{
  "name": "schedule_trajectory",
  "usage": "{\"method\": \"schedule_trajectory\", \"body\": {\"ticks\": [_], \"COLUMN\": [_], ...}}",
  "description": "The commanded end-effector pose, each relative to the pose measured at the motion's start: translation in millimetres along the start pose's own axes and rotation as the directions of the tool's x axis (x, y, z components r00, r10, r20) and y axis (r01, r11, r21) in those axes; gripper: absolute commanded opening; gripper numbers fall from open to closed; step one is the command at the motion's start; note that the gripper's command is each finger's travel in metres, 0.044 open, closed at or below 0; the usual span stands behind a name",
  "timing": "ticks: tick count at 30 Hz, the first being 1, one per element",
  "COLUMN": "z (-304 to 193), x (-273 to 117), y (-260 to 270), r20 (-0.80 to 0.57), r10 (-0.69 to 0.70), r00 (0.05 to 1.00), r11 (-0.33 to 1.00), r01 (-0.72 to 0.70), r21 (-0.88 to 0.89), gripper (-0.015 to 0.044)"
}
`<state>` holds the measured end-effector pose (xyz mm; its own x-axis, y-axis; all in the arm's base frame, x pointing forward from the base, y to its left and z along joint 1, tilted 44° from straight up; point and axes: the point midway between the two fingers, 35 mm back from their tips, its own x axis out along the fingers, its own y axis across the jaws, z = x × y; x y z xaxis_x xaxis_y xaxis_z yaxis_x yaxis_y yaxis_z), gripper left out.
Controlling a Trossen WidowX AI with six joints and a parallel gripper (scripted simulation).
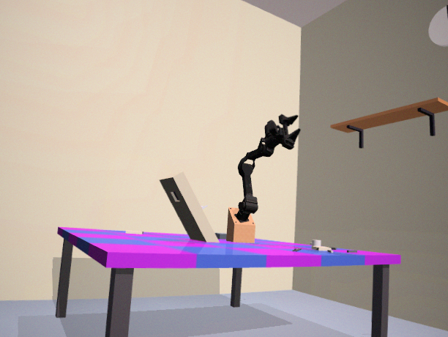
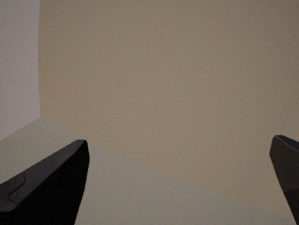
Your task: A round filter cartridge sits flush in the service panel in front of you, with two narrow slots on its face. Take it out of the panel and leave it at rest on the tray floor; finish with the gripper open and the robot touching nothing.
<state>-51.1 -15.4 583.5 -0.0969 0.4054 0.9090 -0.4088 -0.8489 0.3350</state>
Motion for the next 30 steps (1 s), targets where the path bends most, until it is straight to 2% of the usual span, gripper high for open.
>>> {"method": "schedule_trajectory", "body": {"ticks": [1, 6, 11, 16, 21, 30], "z": [-0.2, -2.7, 15.8, 55.5, 109.1, 207.9], "x": [0.4, 10.1, 10.4, -12.0, -55.9, -174.0], "y": [-1.3, -48.1, -125.3, -195.0, -244.3, -268.6], "r20": [0.000, 0.012, 0.099, 0.219, 0.359, 0.578], "r10": [-0.004, -0.149, -0.384, -0.582, -0.717, -0.788], "r00": [1.000, 0.989, 0.918, 0.783, 0.598, 0.210], "r11": [1.000, 0.977, 0.845, 0.620, 0.358, -0.093], "r01": [0.004, 0.149, 0.393, 0.602, 0.757, 0.889], "r21": [-0.005, -0.154, -0.364, -0.503, -0.546, -0.449], "gripper": [0.0374, 0.0242, 0.0111, 0.0108, 0.0108, 0.0108]}}
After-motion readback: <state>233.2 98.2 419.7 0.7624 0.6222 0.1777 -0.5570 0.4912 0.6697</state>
